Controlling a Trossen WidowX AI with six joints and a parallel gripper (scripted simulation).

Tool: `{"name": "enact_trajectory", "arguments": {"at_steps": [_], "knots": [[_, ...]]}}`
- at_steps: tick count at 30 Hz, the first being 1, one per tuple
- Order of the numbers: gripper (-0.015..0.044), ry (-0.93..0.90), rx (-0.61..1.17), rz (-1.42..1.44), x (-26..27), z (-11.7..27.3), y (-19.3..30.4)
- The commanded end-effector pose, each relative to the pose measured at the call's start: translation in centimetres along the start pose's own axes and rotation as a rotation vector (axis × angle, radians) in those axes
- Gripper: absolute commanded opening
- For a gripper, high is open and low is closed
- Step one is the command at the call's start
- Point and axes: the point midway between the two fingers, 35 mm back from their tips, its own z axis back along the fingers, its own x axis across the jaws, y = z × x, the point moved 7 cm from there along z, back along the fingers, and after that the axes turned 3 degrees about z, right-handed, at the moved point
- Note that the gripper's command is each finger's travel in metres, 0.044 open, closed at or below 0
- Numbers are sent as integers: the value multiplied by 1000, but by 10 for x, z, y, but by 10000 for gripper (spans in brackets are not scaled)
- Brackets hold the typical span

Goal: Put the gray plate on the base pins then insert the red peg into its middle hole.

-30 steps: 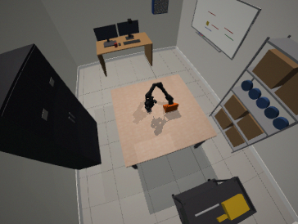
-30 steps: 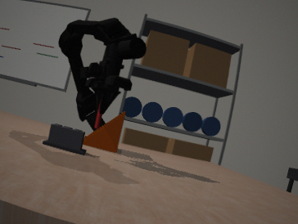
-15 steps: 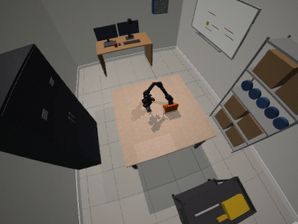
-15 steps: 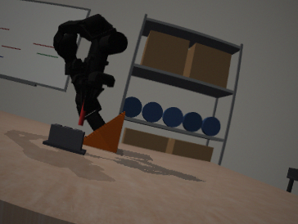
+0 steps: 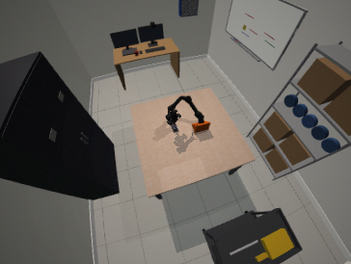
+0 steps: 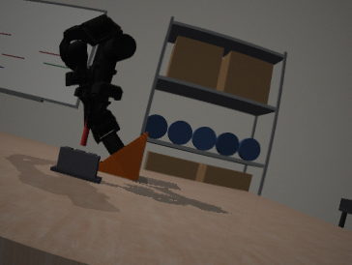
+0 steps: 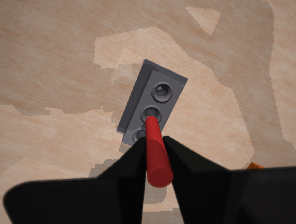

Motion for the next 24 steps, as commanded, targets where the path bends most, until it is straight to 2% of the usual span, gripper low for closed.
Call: {"name": "enact_trajectory", "arguments": {"at_steps": [1,24], "knots": [[0,0,-3,2,-1,0,-1],[0,0,-1,0,-1,-4,0]]}}
